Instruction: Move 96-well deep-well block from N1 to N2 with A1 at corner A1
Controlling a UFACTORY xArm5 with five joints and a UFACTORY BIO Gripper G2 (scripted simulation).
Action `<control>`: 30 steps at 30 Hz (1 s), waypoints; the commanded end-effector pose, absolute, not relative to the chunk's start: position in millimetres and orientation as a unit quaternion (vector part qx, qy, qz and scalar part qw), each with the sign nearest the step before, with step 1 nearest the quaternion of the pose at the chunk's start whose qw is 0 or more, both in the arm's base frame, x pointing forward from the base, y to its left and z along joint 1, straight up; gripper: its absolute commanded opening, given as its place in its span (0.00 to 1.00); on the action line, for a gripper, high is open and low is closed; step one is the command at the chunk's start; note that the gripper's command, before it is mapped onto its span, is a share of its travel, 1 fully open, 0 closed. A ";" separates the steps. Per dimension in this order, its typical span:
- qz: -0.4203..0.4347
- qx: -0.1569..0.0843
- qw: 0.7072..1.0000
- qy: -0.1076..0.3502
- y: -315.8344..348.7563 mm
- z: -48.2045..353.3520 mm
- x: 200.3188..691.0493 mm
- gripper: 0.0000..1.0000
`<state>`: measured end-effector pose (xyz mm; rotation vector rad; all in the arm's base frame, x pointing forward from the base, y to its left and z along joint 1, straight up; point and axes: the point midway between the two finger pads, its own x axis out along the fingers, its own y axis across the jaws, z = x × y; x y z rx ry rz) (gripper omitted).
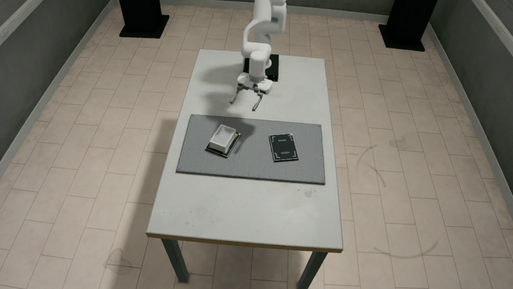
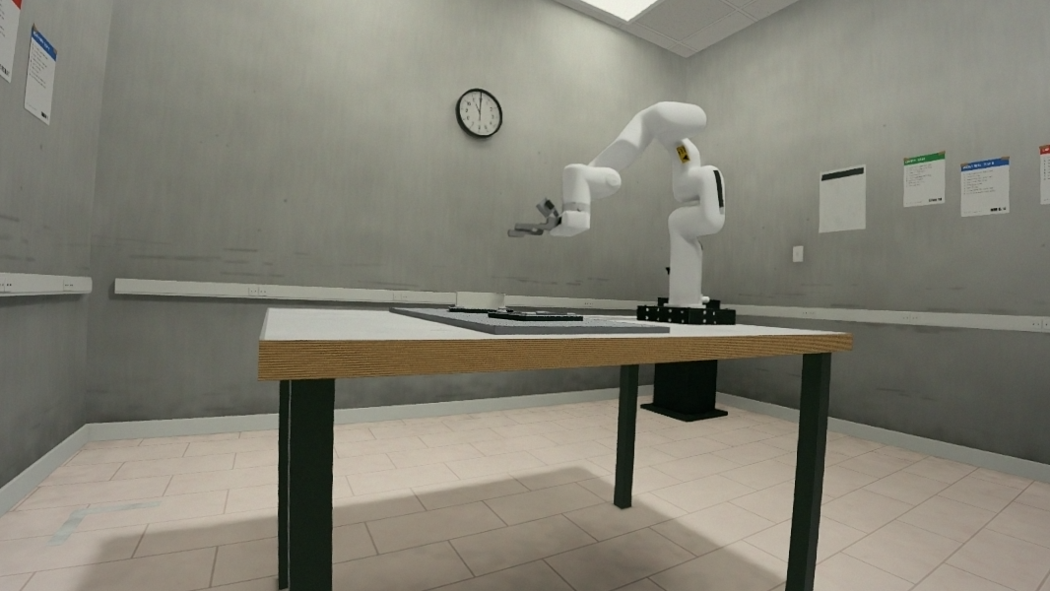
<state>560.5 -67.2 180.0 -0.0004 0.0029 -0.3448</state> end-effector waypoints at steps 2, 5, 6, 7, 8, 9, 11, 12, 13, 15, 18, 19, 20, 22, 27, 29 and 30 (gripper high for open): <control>-0.172 -0.001 0.985 -0.001 -82.5 163.3 572.0 0.37; -0.172 -0.001 0.985 -0.001 -88.7 156.1 575.3 0.37; -0.172 -0.001 0.985 -0.001 -91.7 152.5 576.9 0.37; -0.172 -0.002 0.985 -0.001 -94.8 148.9 578.6 0.37; -0.172 -0.002 0.985 -0.001 -97.8 145.3 580.2 0.37; -0.172 -0.002 0.985 -0.001 -100.9 141.7 581.8 0.37; -0.172 -0.002 0.985 -0.002 -107.0 134.4 585.1 0.37; -0.172 -0.002 0.985 -0.002 -110.1 130.8 586.7 0.37; -0.172 -0.002 0.985 -0.002 -113.1 127.2 588.4 0.37; -0.172 -0.002 0.985 -0.002 -119.2 120.0 591.6 0.37; -0.172 -0.002 0.985 -0.002 -128.4 109.2 596.5 0.37; -0.172 -0.002 0.985 -0.002 -128.4 109.2 596.5 0.37; -0.172 -0.002 0.985 -0.002 -128.4 109.2 596.5 0.37; -0.172 -0.002 0.985 -0.002 -134.5 102.0 599.8 0.37; -0.172 -0.002 0.985 -0.002 -149.8 84.0 608.0 0.37; -0.172 -0.002 0.985 -0.002 -155.9 76.8 611.3 0.37; -0.172 -0.002 0.985 -0.002 -156.3 76.3 611.5 0.37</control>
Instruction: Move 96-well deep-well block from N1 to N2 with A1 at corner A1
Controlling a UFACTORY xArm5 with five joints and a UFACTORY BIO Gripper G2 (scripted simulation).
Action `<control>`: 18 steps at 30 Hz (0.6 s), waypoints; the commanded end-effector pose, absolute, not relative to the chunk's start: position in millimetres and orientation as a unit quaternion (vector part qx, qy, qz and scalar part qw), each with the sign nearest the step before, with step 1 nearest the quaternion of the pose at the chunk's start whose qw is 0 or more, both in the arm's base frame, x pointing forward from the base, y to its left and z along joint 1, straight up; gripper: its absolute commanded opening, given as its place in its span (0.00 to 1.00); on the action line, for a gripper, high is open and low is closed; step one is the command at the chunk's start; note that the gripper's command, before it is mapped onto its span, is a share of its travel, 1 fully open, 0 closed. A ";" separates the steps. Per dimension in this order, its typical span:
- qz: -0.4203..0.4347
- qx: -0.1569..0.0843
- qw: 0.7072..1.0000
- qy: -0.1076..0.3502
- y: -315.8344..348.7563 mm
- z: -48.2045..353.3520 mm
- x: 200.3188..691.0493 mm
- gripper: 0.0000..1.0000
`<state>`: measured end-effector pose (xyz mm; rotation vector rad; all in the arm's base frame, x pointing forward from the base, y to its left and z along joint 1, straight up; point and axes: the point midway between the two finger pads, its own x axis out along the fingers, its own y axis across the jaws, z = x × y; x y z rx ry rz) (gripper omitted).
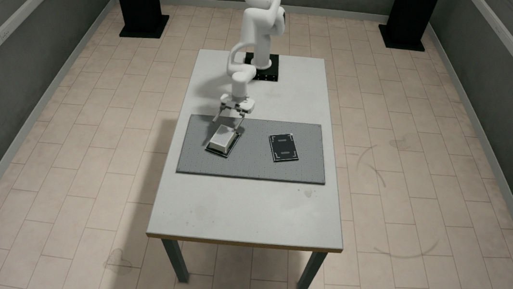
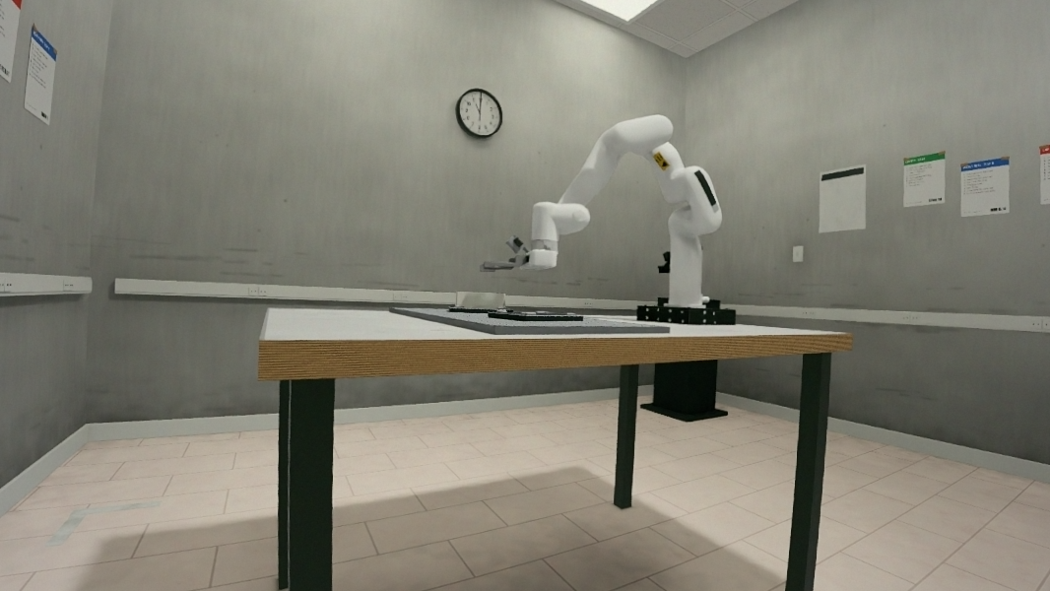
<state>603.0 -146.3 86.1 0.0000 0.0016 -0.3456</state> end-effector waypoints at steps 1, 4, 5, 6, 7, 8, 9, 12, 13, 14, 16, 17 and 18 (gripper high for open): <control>-0.172 -0.002 0.985 -0.002 -156.3 76.3 611.5 0.37; -0.172 -0.002 0.985 -0.002 -156.3 76.3 611.5 0.37; -0.172 -0.002 0.985 -0.002 -156.3 76.3 611.5 0.37; -0.172 -0.002 0.985 -0.002 -156.3 76.3 611.5 0.37; -0.172 -0.002 0.985 -0.002 -156.3 76.3 611.5 0.37; -0.172 -0.002 0.985 -0.002 -156.3 76.3 611.5 0.37; -0.172 -0.002 0.985 -0.002 -156.3 76.3 611.5 0.37; -0.172 -0.002 0.985 -0.002 -156.3 76.3 611.5 0.37; -0.172 -0.002 0.985 -0.002 -156.3 76.3 611.5 0.37; -0.172 -0.002 0.985 -0.002 -156.3 76.3 611.5 0.37; -0.172 -0.002 0.985 -0.002 -156.3 76.3 611.5 0.37; -0.172 -0.002 0.985 -0.002 -156.3 74.6 611.5 0.37; -0.172 -0.002 0.985 -0.002 -156.4 73.0 611.5 0.37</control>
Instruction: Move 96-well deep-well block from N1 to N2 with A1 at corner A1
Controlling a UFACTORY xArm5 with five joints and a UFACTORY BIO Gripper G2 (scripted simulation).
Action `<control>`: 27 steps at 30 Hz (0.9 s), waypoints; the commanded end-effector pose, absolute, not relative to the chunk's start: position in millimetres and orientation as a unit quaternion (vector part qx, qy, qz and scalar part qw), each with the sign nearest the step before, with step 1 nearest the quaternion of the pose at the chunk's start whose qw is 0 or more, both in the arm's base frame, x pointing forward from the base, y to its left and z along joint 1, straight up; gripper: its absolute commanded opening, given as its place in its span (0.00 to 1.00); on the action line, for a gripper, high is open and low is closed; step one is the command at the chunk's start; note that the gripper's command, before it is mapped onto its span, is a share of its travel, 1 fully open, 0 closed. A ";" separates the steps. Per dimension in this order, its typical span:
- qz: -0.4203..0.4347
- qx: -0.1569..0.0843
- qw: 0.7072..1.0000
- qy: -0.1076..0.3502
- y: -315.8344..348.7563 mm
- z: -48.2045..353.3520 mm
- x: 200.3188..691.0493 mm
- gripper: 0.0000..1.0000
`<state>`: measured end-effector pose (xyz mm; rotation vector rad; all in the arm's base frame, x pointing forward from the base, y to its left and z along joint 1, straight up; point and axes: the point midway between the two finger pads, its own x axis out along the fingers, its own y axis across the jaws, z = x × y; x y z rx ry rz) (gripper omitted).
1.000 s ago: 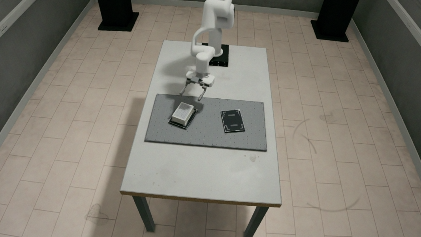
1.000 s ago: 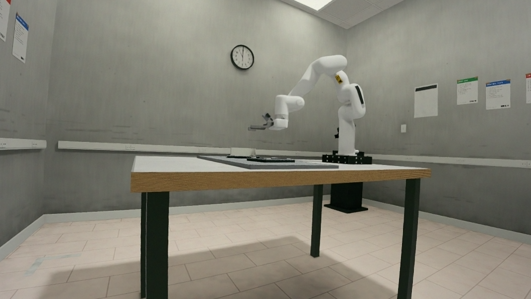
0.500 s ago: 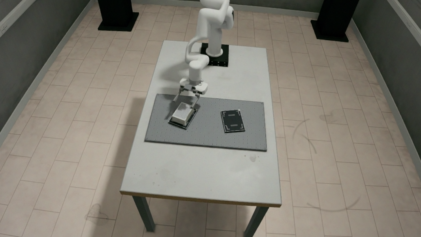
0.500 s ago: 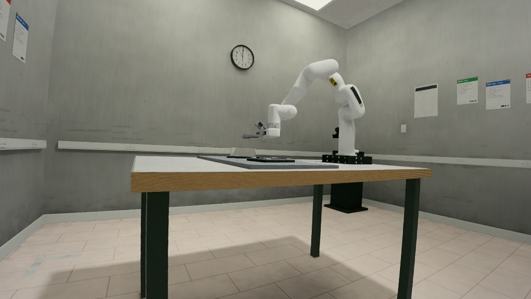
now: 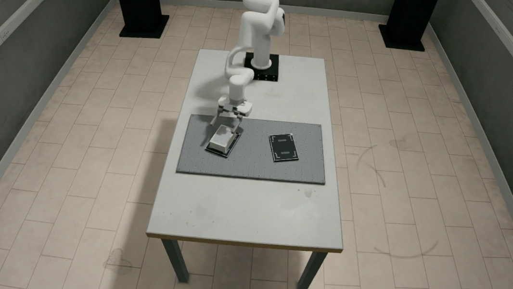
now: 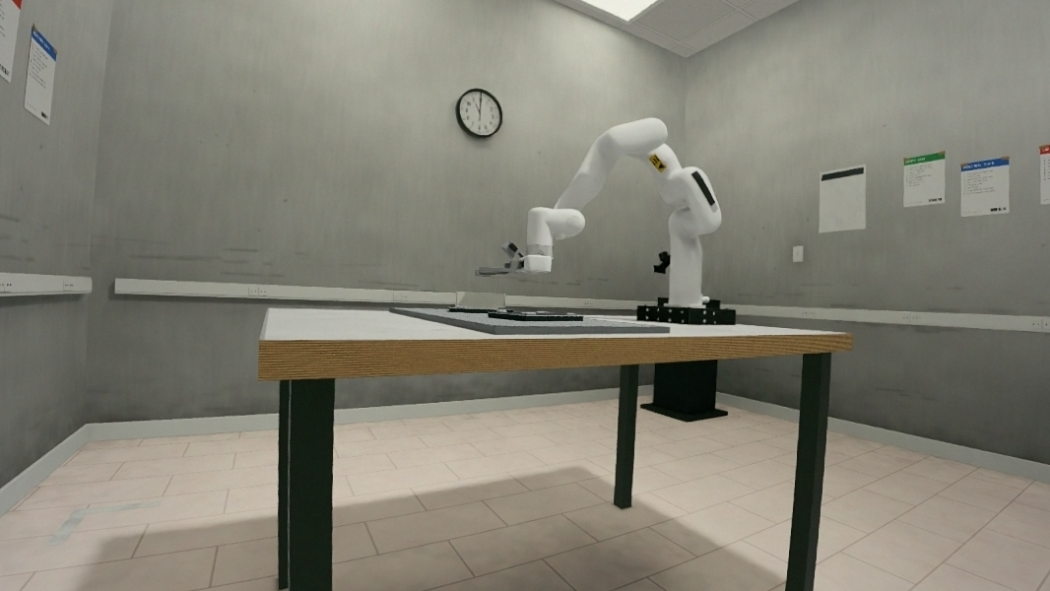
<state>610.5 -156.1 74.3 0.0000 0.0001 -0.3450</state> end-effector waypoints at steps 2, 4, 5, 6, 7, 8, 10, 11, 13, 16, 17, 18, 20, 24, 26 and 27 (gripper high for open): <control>-0.172 -0.002 0.985 -0.002 -156.4 69.6 611.5 0.37; -0.172 -0.002 0.985 -0.002 -156.4 66.3 611.5 0.37; -0.172 -0.002 0.985 -0.002 -156.4 66.3 611.5 0.37; -0.172 -0.002 0.985 -0.002 -156.4 66.3 611.5 0.37; -0.172 -0.002 0.985 -0.002 -156.4 64.6 611.5 0.37; -0.172 -0.002 0.985 -0.002 -156.4 62.9 611.5 0.37; -0.172 -0.002 0.985 -0.002 -156.4 59.6 611.5 0.37; -0.172 -0.002 0.985 -0.002 -156.4 57.9 611.5 0.37; -0.172 -0.002 0.985 -0.001 -156.4 54.6 611.5 0.37; -0.172 -0.002 0.985 -0.001 -156.4 49.6 611.5 0.37; -0.172 -0.002 0.985 -0.001 -156.4 47.9 611.5 0.37; -0.172 -0.002 0.985 -0.001 -156.4 46.2 611.4 0.37; -0.172 -0.002 0.985 -0.001 -156.5 42.9 611.4 0.37; -0.172 -0.002 0.985 -0.001 -156.5 39.6 611.4 0.37; -0.172 -0.002 0.985 -0.001 -156.5 36.2 611.4 0.37; -0.172 -0.002 0.985 -0.001 -156.5 34.5 611.4 0.37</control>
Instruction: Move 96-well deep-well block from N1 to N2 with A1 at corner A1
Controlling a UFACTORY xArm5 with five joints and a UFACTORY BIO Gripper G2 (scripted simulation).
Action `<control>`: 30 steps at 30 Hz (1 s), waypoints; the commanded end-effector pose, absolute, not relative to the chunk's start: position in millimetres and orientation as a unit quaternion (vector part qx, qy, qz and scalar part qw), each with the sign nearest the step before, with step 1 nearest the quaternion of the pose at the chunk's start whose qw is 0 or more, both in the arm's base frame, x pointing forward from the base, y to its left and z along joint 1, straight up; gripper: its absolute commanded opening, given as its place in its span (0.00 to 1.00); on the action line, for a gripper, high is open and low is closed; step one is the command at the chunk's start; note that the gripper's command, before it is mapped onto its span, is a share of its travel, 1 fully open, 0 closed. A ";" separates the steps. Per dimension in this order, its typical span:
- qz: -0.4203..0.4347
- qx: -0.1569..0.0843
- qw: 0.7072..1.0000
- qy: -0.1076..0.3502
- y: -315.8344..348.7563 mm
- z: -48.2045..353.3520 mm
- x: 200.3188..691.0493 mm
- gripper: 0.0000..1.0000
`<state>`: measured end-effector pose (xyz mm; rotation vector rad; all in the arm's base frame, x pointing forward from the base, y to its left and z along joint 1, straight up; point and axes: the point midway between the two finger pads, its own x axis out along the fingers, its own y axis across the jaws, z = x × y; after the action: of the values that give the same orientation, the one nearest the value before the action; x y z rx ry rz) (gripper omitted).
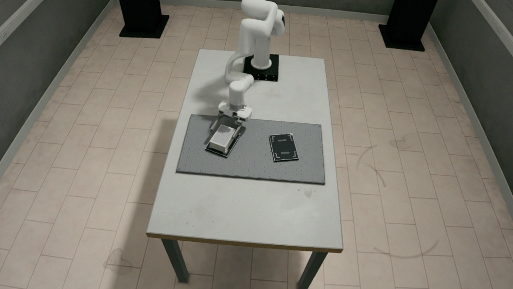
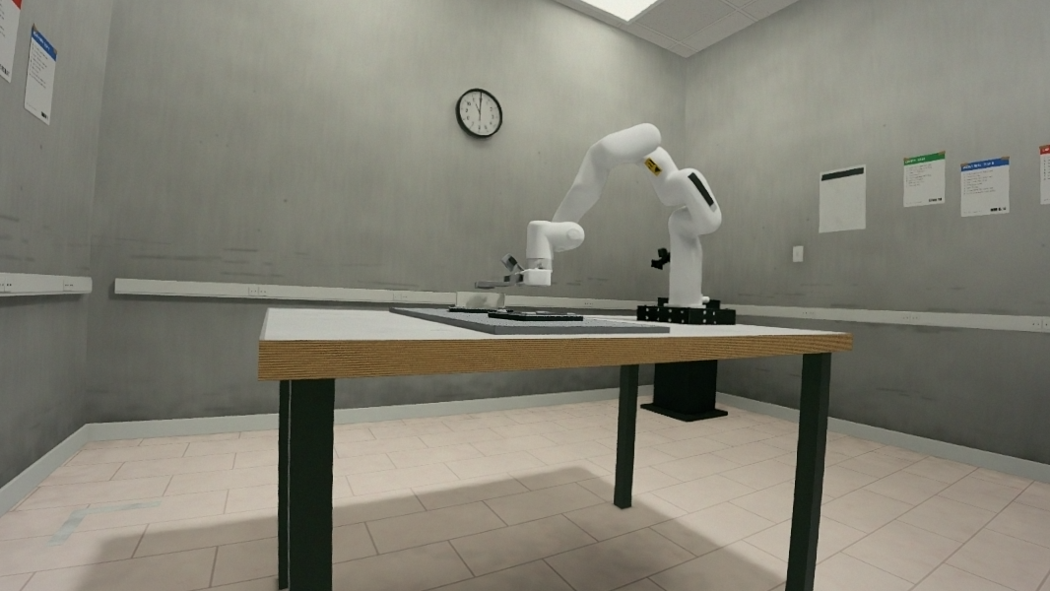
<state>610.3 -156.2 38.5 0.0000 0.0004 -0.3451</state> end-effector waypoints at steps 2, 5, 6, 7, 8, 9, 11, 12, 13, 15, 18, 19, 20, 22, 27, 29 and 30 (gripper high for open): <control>-0.172 -0.002 0.985 -0.001 -156.5 31.2 611.4 0.37; -0.172 -0.002 0.985 -0.001 -156.5 26.2 611.4 0.37; -0.172 -0.002 0.985 -0.001 -156.5 24.5 611.4 0.37; -0.172 -0.002 0.985 -0.001 -156.5 22.9 611.4 0.37; -0.172 -0.002 0.985 -0.001 -156.5 21.2 611.4 0.37; -0.172 -0.002 0.985 -0.001 -156.5 19.5 611.4 0.37; -0.172 -0.002 0.985 -0.001 -156.5 16.2 611.4 0.37; -0.172 -0.002 0.985 -0.001 -156.5 16.2 611.4 0.37; -0.172 -0.002 0.985 -0.001 -156.5 16.2 611.4 0.37; -0.172 -0.002 0.985 -0.001 -156.5 16.2 611.4 0.37; -0.172 -0.002 0.985 -0.001 -156.5 16.2 611.4 0.37; -0.172 -0.002 0.985 -0.001 -156.5 16.2 611.4 0.37; -0.172 -0.002 0.985 -0.001 -156.5 16.2 611.4 0.37; -0.172 -0.002 0.985 -0.001 -156.5 16.2 611.4 0.37; -0.172 -0.002 0.985 -0.001 -156.5 14.2 611.4 0.37; -0.172 -0.002 0.985 -0.001 -156.5 13.5 611.4 0.37; -0.172 -0.002 0.985 -0.001 -156.5 13.5 611.4 0.37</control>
<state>610.2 -156.3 12.6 0.0000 0.0009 -0.3451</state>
